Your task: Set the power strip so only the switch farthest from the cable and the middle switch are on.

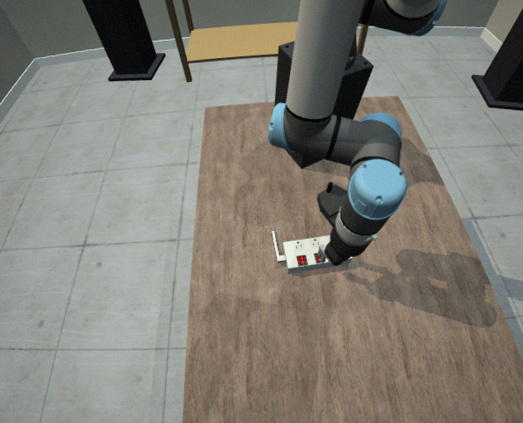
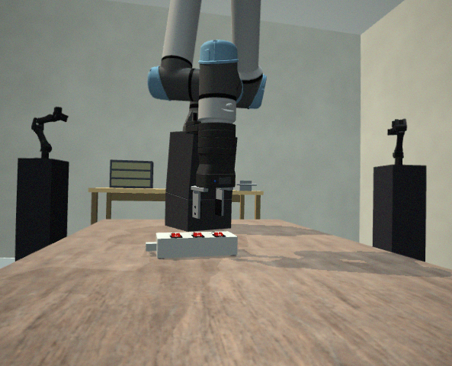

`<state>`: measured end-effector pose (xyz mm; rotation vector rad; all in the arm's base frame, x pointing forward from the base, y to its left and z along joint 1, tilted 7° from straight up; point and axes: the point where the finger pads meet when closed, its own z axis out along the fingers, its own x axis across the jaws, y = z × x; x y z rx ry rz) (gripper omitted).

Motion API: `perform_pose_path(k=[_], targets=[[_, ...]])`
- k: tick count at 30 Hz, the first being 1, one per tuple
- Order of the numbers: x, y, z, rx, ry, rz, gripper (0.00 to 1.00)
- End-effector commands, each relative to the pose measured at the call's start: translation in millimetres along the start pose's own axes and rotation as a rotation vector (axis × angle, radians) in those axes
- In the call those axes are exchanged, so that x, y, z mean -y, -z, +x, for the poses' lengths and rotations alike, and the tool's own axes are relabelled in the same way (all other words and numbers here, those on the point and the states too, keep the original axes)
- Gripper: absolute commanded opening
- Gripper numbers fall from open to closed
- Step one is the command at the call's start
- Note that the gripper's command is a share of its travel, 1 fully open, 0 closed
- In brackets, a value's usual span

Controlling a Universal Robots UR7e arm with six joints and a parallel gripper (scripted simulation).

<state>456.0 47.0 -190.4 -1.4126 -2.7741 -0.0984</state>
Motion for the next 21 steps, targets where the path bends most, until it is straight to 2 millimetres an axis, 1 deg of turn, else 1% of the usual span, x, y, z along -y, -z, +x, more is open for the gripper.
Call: perform_pose_path(k=[1,15,18,21], targets=[[0,0,0,0.001,0.000,-0.001,1.00],[1,2,-1,0.002,-0.008,-0.002,1.00],[13,16,-3,0.008,-0.085,-0.017,1.00],[36,41,-6,0.019,-0.237,-0.045,1.00]])
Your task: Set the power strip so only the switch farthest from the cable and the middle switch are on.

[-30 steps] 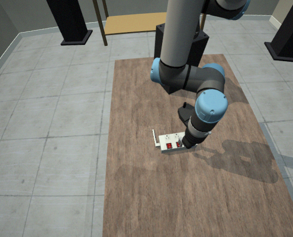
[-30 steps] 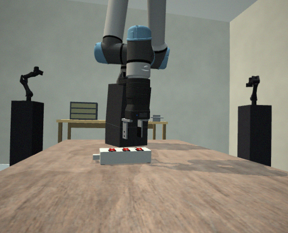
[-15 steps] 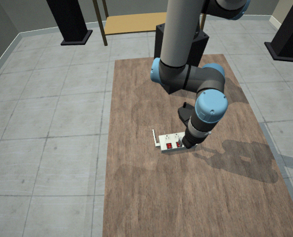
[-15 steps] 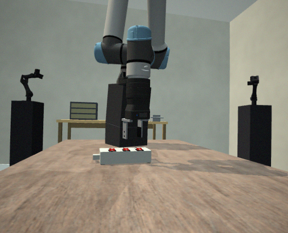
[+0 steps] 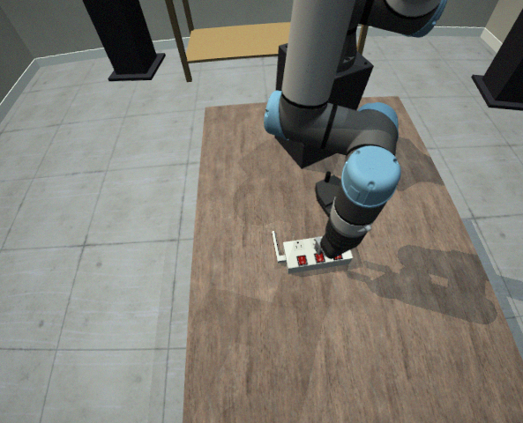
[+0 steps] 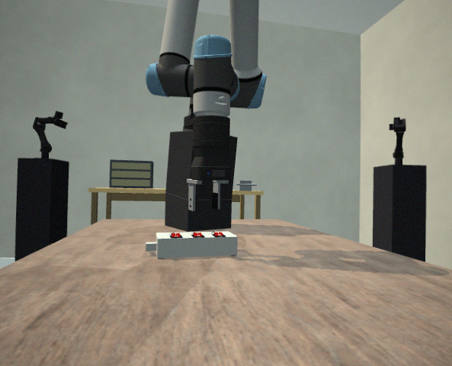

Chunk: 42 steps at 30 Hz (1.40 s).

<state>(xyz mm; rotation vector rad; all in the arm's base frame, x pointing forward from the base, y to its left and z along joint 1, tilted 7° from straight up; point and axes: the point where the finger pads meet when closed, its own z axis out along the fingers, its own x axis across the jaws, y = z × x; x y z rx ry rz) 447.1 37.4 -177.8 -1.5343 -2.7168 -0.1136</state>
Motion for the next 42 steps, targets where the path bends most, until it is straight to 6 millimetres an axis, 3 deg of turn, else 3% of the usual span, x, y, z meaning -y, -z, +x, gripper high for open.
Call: perform_pose_path(k=[1,3,9,30,42], targets=[[31,36,-7,0.018,-0.206,-0.042,1.00],[45,51,-7,0.024,-0.302,-0.060,1.00],[57,63,-7,0.029,-0.385,-0.077,1.00],[57,62,-7,0.029,-0.398,-0.077,1.00],[53,56,-6,0.023,-0.547,-0.080,1.00]])
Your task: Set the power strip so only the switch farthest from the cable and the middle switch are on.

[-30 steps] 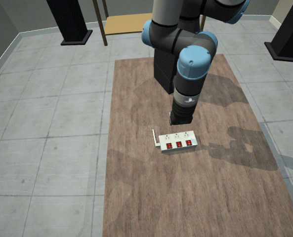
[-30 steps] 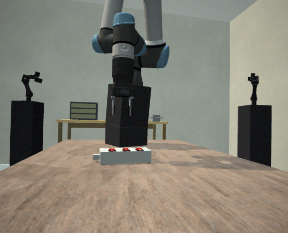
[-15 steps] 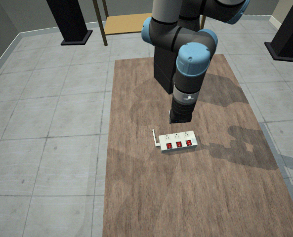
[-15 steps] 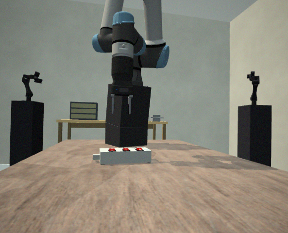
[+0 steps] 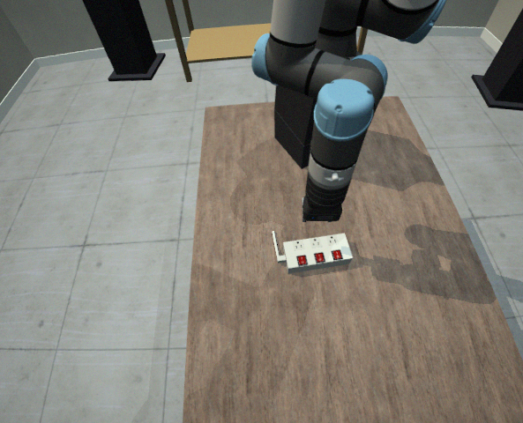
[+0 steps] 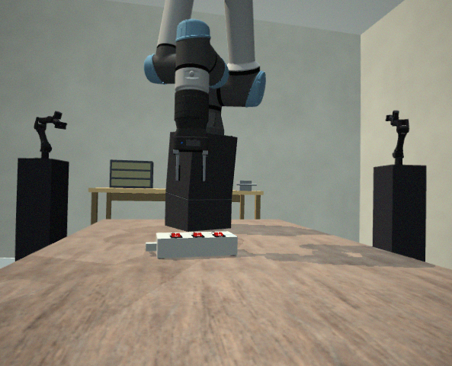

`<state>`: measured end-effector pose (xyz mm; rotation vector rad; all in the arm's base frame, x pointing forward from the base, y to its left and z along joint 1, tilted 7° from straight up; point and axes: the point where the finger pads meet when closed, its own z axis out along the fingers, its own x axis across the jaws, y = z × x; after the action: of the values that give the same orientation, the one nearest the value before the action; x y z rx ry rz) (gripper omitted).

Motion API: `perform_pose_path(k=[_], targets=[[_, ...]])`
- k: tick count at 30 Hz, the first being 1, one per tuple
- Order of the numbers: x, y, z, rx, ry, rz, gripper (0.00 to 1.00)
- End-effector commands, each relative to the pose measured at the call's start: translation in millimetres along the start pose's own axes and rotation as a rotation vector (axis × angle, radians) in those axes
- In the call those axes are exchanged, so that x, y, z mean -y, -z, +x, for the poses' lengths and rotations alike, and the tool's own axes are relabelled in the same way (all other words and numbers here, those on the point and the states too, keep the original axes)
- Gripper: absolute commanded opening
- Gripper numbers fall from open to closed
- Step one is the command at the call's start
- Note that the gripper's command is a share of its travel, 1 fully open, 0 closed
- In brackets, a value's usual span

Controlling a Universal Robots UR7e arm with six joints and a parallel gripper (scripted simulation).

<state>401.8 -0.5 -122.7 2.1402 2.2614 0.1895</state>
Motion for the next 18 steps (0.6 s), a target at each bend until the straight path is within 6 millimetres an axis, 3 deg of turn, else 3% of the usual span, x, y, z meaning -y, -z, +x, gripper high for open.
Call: perform_pose_path(k=[1,18], targets=[[-2,-3,1,0.001,-0.089,-0.001,1.00],[-17,-29,11,0.003,-0.668,-0.002,1.00]])
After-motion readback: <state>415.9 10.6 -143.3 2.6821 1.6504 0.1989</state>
